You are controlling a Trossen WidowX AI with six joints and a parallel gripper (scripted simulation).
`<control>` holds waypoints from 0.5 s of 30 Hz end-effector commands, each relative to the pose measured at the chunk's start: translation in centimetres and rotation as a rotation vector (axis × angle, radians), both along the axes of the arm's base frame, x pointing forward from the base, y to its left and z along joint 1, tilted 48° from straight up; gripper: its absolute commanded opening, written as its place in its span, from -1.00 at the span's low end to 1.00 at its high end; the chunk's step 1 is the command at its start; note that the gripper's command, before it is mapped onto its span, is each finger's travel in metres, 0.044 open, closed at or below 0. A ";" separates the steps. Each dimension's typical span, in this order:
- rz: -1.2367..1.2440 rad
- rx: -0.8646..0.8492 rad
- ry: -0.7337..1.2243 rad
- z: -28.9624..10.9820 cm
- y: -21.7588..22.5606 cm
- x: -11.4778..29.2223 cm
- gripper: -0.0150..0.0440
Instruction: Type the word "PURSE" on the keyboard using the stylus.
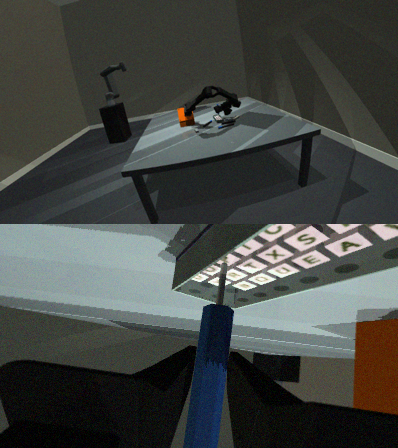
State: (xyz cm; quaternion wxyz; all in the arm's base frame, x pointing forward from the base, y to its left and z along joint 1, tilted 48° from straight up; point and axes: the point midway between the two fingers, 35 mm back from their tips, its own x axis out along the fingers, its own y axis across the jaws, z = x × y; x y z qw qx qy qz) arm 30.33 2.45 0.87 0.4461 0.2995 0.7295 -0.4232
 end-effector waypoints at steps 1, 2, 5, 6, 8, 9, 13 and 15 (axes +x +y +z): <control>0.007 0.001 -0.001 -0.2 -0.1 0.0 -0.22; 0.007 0.001 -0.001 -0.2 -0.2 0.0 -0.22; 0.007 0.001 -0.001 -0.3 -0.3 0.0 -0.22; 0.007 0.001 -0.001 -0.3 -0.3 0.0 -0.22; 0.007 0.001 -0.001 -0.3 -0.4 0.1 -0.22; 0.007 0.001 -0.001 -0.4 -0.4 0.1 -0.22; 0.007 0.001 -0.001 -0.5 -0.5 0.1 -0.22; 0.007 0.001 -0.001 -0.4 -0.5 0.1 -0.22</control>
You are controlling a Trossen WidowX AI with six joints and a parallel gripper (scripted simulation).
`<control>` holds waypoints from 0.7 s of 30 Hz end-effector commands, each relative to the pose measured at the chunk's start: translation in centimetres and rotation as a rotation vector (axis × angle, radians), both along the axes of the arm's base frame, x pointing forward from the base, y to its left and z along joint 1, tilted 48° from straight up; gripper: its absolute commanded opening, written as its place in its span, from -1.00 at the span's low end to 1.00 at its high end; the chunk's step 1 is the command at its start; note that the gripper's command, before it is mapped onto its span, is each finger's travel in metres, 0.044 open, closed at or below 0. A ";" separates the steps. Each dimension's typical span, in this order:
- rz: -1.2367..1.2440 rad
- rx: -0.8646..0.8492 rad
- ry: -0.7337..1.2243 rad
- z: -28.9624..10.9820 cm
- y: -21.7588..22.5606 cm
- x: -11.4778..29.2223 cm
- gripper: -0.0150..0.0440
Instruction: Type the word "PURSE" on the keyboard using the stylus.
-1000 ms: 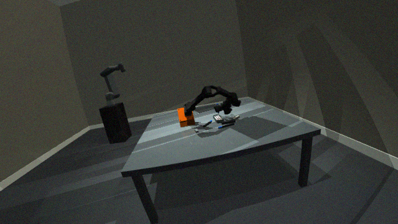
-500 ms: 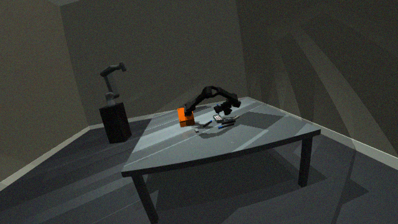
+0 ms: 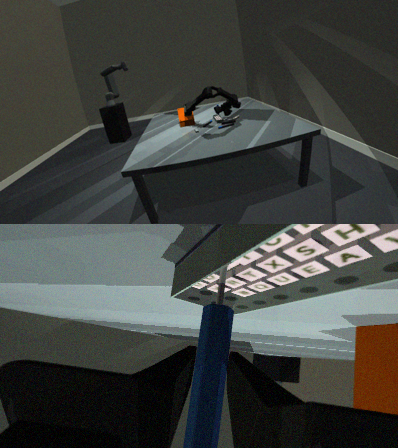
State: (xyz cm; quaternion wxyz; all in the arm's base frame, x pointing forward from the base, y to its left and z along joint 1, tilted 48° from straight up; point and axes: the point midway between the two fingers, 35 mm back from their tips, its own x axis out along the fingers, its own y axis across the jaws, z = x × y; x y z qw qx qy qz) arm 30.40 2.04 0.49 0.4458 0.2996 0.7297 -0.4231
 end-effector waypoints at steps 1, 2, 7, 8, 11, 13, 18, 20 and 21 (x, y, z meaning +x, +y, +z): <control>0.007 0.000 -0.001 0.0 0.0 0.0 -0.22; 0.007 0.000 -0.001 0.0 0.0 0.0 -0.22; 0.007 0.000 -0.001 0.0 0.0 0.0 -0.22; 0.007 0.000 -0.001 0.1 0.1 0.0 -0.22; 0.007 0.000 -0.001 0.8 0.9 -0.1 -0.22; 0.007 0.001 -0.001 1.6 1.8 -0.3 -0.22; 0.007 0.002 -0.001 2.6 2.9 -0.5 -0.22; 0.007 0.002 -0.001 2.6 2.9 -0.5 -0.22; 0.007 0.002 -0.001 2.6 2.9 -0.5 -0.22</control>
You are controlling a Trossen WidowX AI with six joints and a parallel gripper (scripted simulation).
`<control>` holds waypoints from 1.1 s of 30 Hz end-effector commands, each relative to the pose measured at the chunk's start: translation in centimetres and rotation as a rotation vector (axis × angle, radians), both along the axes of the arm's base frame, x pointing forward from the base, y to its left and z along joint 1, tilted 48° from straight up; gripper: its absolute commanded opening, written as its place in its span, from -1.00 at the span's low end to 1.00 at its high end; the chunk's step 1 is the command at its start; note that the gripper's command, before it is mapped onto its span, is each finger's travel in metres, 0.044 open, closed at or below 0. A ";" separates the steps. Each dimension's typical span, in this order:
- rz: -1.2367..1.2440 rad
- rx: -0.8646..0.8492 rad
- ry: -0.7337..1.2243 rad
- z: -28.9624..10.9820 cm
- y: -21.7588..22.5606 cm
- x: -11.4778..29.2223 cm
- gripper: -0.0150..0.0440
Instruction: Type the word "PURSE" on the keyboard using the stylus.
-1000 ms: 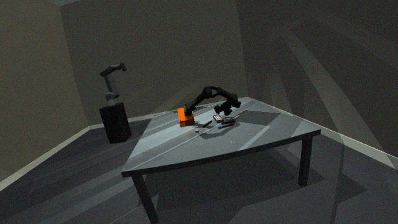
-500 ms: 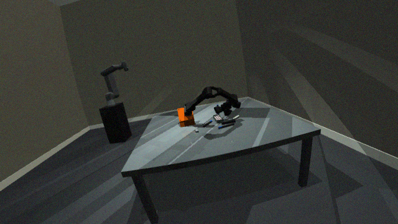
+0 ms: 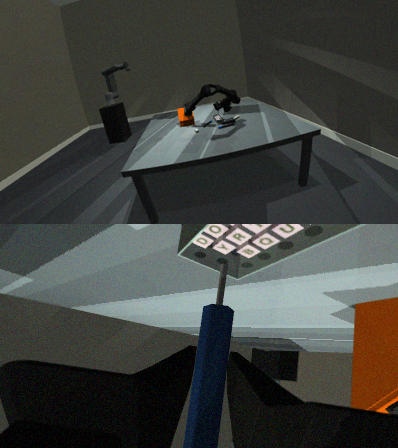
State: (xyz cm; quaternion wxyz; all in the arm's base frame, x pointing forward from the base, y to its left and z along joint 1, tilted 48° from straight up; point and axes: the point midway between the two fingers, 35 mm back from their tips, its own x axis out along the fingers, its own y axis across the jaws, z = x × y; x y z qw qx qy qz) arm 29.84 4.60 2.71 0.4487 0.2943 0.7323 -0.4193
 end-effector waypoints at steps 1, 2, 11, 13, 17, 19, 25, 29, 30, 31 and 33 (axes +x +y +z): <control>0.000 0.000 0.000 0.0 0.0 0.0 -0.21; 0.000 0.000 0.000 0.0 0.0 0.0 -0.23; -0.002 0.001 0.000 0.3 -0.3 -0.8 -0.49; -0.003 0.001 0.000 0.6 -0.5 -1.4 -0.49; -0.007 0.002 -0.001 1.1 -0.9 -2.8 -0.49; -0.008 0.003 -0.001 1.2 -1.1 -3.3 -0.49; -0.008 0.003 -0.001 0.8 -1.6 -3.3 -0.49; -0.008 0.002 -0.001 -0.1 -2.6 -3.2 -0.49; -0.008 0.002 -0.001 -0.1 -2.6 -3.2 -0.49; -0.008 0.002 -0.001 -0.1 -2.6 -3.2 -0.49; -0.008 0.002 -0.001 -0.1 -2.6 -3.2 -0.49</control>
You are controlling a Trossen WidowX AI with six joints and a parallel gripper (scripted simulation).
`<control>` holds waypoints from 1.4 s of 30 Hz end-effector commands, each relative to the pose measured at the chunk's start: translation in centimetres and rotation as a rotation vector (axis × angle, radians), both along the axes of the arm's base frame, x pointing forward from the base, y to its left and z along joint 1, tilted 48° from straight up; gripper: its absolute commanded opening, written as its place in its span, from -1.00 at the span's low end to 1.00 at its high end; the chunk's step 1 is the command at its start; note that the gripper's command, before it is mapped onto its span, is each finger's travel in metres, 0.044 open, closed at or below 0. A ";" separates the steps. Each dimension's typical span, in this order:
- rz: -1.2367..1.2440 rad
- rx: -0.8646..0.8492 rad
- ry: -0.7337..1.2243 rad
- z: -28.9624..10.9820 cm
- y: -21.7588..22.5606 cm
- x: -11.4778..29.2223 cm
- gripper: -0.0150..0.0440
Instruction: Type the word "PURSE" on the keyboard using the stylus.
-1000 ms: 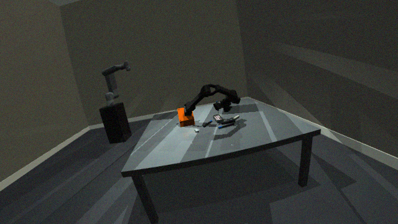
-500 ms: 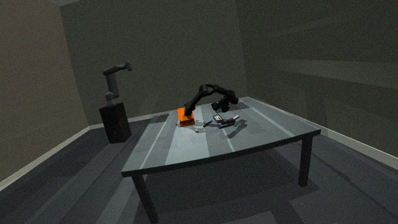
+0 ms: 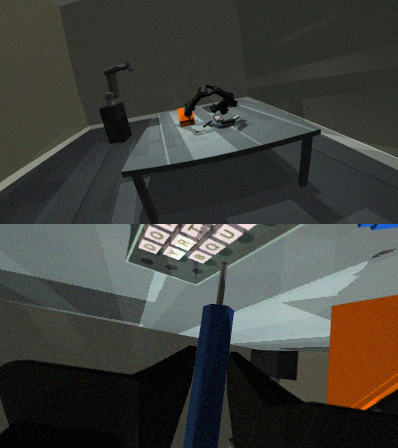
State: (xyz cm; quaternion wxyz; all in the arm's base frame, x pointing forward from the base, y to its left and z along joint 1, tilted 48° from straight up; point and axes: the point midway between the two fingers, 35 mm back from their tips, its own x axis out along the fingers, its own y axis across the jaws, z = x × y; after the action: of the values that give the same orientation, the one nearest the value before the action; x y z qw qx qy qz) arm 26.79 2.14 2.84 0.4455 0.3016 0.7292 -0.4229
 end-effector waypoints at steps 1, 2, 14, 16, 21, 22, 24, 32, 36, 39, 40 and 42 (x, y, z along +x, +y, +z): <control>0.011 0.001 0.001 -0.2 -0.1 -0.1 -0.49; 0.011 0.001 0.001 -0.4 -0.1 -0.1 -0.40; 0.010 0.001 0.001 -0.7 -0.4 0.0 -0.22; 0.010 0.001 0.001 -0.8 -0.5 0.0 -0.22; 0.010 0.001 0.001 -1.0 -0.7 0.0 -0.22; 0.010 0.001 0.001 -1.0 -0.8 0.1 -0.22; 0.010 0.001 0.001 -1.1 -0.9 0.1 -0.22; 0.010 0.001 0.001 -1.3 -1.1 0.1 -0.22; 0.010 0.001 0.001 -1.4 -1.2 0.1 -0.22; 0.010 0.000 0.001 -1.5 -1.3 0.1 -0.22; 0.010 0.000 0.001 -1.5 -1.3 0.2 -0.22; 0.010 0.000 0.001 -1.6 -1.4 0.2 -0.22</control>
State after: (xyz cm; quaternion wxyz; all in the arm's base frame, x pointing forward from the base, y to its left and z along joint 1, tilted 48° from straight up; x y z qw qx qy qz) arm 26.94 0.89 1.39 0.4457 0.2998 0.7302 -0.4223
